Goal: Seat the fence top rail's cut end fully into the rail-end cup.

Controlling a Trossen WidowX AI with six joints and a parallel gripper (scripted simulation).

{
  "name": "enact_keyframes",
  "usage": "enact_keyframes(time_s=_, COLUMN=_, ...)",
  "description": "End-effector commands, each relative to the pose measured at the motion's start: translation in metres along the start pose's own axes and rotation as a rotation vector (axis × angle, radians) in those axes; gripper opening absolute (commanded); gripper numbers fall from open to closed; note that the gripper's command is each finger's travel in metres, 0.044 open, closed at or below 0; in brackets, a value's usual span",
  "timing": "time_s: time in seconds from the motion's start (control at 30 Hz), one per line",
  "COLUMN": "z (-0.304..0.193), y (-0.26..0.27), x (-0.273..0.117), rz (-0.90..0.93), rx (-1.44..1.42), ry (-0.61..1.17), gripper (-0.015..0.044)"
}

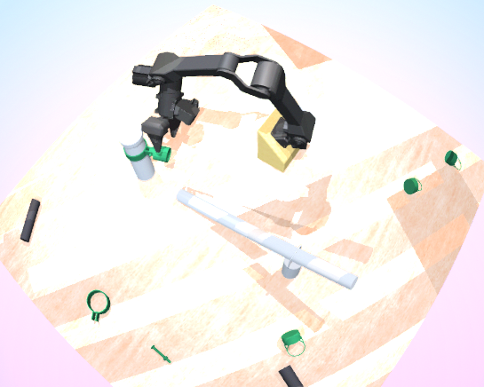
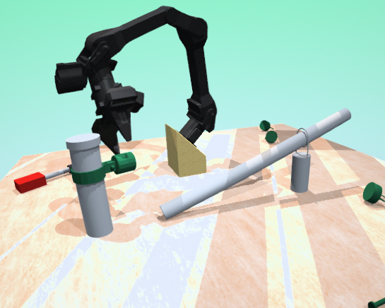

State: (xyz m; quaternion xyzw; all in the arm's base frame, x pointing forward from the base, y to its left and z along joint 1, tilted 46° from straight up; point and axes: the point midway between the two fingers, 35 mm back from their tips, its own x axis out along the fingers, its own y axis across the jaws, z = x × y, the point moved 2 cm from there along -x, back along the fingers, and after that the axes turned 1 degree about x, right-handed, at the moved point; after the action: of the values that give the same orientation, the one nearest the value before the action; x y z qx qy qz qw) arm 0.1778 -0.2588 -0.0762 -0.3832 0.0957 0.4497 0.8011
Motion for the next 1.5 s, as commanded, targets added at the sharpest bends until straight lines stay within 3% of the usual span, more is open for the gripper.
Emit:
enact_keyframes(time_s=0.0, z=0.0, y=0.0, x=0.008, rz=0.001, rx=-0.004, ry=-0.003, gripper=0.044)
enact_keyframes(time_s=1.17, z=0.002, y=-0.001, x=0.064, rz=0.022, rx=-0.064, ry=-0.017, gripper=0.044)
enact_keyframes(time_s=1.47, z=0.002, y=0.0, x=0.065, rz=0.022, rx=-0.065, ry=-0.017, gripper=0.0204)
